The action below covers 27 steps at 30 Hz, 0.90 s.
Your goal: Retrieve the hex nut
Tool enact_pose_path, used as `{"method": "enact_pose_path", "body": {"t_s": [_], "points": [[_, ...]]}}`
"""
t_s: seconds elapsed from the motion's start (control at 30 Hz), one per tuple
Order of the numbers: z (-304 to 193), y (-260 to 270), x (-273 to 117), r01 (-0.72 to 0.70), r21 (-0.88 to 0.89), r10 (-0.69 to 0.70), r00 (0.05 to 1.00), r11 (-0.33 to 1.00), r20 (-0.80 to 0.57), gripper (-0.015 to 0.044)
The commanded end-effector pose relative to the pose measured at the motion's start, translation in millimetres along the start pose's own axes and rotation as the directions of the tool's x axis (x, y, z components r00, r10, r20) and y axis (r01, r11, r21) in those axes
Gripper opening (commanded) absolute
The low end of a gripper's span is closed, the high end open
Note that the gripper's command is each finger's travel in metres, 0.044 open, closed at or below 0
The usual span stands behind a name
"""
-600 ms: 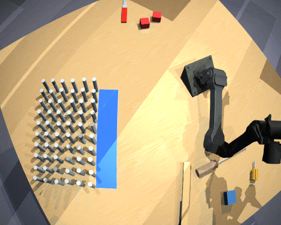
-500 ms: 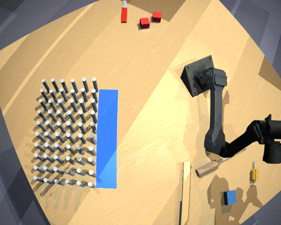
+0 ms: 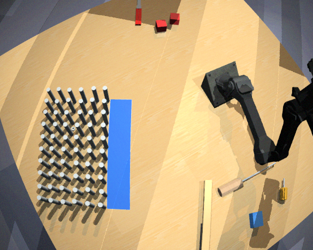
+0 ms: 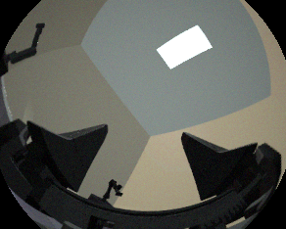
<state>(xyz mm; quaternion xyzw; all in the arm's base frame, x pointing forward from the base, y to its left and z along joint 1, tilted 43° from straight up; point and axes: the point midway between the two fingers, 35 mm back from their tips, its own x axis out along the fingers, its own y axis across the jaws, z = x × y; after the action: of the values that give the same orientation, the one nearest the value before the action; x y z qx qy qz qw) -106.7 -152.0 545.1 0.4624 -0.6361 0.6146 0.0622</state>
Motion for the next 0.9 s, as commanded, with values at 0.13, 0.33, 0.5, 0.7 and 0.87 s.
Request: {"method": "enact_pose_path", "body": {"t_s": [0.13,0.33,0.5,0.7,0.87], "points": [[111,24,-9,-0.132,0.352,-0.003,0.933,0.927,0.359,0.0440],[171,27,-33,-0.289,0.483,-0.022,0.841,0.827,0.541,0.0440],[233,29,-70,-0.492,0.540,-0.064,0.696,0.683,0.716,0.0440],[306,25,-143,-0.778,0.442,-0.132,0.432,0.447,0.892,0.0440],[343,17,-211,-0.924,0.257,-0.188,0.210,0.282,0.959,0.0440]]}}
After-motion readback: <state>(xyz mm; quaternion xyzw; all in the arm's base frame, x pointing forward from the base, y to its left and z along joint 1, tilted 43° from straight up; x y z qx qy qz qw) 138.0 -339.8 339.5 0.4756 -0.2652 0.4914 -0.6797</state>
